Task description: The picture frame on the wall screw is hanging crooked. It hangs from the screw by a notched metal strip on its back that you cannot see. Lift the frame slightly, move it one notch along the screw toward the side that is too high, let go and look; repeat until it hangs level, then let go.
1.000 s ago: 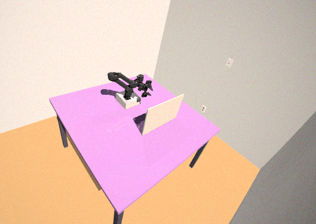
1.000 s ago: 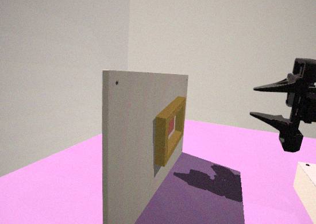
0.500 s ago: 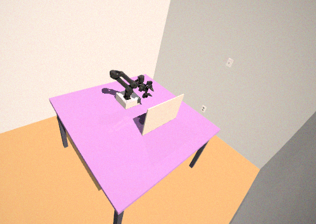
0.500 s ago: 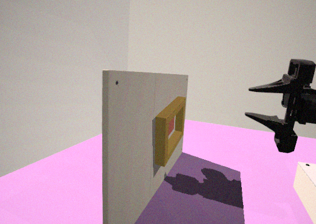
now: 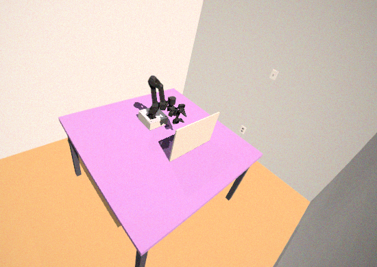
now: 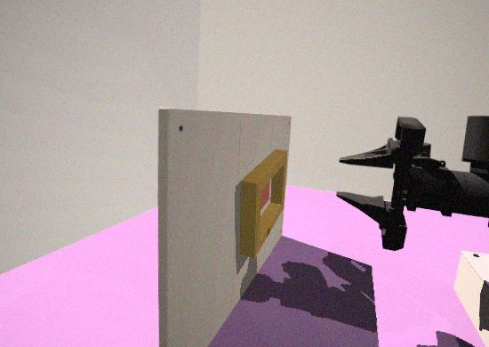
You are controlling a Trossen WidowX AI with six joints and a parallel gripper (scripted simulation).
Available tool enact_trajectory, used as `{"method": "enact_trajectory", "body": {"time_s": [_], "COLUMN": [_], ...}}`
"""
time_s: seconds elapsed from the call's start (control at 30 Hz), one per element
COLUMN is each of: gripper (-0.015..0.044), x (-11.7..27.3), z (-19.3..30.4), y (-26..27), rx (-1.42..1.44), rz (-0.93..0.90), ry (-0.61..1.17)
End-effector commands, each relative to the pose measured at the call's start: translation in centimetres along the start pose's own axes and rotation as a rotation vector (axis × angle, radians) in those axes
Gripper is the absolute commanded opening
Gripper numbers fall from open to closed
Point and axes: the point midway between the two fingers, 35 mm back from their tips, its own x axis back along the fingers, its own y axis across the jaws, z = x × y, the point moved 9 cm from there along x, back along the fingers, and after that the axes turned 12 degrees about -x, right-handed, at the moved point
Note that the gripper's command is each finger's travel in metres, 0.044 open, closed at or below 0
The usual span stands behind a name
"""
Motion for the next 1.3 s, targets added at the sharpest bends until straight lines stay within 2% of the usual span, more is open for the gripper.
{"method": "enact_trajectory", "body": {"time_s": [0.0, 0.33, 0.63, 1.27], "gripper": [0.026, 0.026, 0.026, 0.026], "x": [0.0, -0.3, -7.7, -7.8], "z": [-0.3, -0.4, -0.5, -0.5], "y": [-0.2, -0.1, 0.0, 0.0], "rx": [-0.012, -0.011, -0.011, -0.011], "rz": [-0.003, -0.004, -0.01, -0.01], "ry": [0.006, 0.006, 0.006, 0.006]}}
